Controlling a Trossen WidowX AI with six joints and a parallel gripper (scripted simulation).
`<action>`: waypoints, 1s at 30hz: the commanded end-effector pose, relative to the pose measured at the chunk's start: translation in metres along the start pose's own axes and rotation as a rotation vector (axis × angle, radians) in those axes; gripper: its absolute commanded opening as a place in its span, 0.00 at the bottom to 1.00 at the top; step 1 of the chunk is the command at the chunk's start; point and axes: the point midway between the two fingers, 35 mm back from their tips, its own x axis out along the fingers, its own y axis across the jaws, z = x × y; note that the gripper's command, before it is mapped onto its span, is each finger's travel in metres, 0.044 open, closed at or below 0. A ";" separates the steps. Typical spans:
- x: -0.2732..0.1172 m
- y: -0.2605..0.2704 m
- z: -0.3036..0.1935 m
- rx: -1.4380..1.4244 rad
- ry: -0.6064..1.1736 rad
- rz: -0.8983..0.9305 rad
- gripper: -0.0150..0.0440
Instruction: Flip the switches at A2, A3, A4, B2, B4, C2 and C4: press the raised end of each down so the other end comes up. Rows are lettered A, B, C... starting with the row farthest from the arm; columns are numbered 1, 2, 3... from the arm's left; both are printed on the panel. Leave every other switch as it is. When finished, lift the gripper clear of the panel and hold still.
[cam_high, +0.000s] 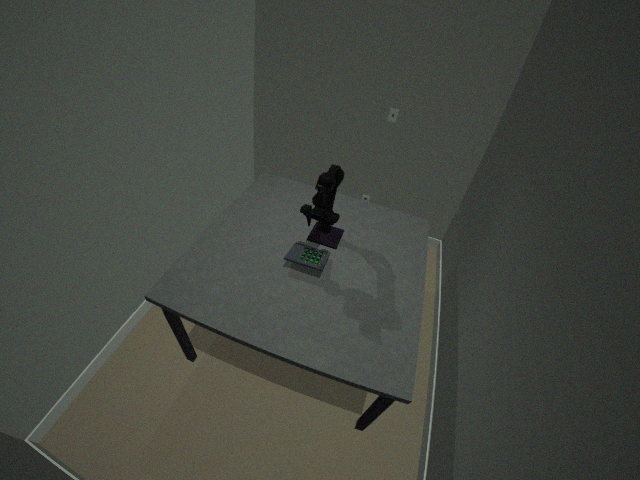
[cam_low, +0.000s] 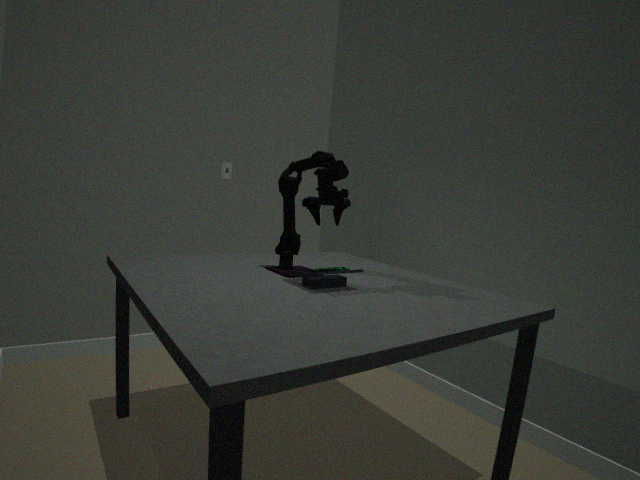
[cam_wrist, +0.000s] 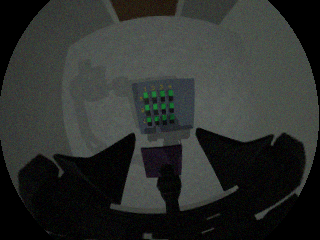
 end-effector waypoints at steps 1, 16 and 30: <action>0.002 0.000 0.001 -0.001 0.000 0.000 0.89; 0.113 0.017 0.024 -0.044 -0.010 -0.004 0.25; 0.140 0.016 0.023 -0.044 -0.024 -0.004 0.25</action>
